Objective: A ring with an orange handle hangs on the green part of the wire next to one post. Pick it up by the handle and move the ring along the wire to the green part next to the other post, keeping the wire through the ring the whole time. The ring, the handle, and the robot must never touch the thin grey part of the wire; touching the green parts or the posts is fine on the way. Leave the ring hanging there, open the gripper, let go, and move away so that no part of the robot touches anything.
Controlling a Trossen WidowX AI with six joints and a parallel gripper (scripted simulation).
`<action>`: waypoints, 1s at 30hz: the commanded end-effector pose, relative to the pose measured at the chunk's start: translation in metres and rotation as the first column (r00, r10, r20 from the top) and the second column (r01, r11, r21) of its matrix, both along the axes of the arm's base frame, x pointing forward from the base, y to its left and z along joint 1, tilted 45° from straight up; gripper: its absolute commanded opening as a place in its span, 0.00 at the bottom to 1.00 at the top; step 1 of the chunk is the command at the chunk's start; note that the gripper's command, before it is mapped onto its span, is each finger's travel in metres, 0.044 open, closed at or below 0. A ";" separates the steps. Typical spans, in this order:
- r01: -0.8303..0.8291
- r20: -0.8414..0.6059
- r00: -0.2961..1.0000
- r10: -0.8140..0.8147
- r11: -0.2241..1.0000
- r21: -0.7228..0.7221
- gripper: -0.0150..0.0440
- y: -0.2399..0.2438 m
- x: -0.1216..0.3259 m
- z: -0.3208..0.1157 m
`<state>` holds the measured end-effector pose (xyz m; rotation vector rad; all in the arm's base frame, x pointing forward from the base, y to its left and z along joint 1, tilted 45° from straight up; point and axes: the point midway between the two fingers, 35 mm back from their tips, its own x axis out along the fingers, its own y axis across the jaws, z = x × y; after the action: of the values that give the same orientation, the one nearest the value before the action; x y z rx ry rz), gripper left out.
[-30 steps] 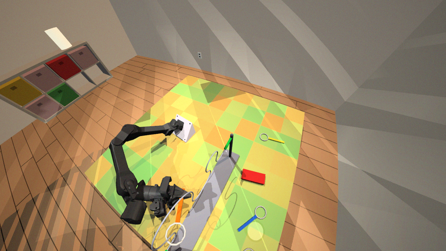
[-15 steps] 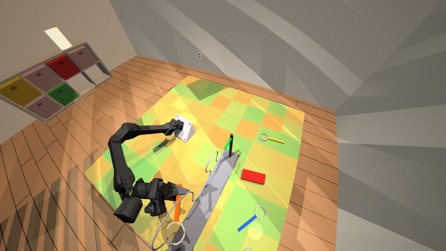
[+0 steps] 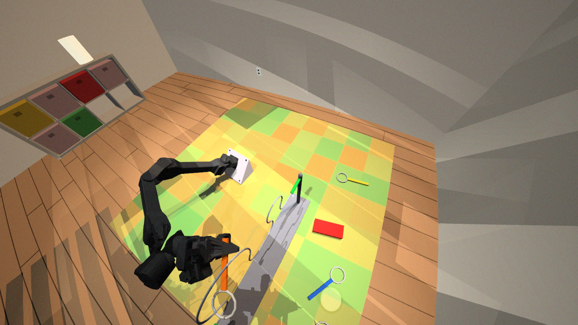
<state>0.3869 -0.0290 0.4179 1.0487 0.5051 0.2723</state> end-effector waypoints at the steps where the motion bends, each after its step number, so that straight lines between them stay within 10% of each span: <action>1: 0.040 0.015 0.999 -0.041 0.997 0.066 0.00 0.008 0.004 0.009; 30: 0.069 0.023 0.997 -0.072 0.992 0.110 0.00 0.019 0.009 0.041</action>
<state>0.3933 -0.0091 0.4602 1.1997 0.4267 0.2627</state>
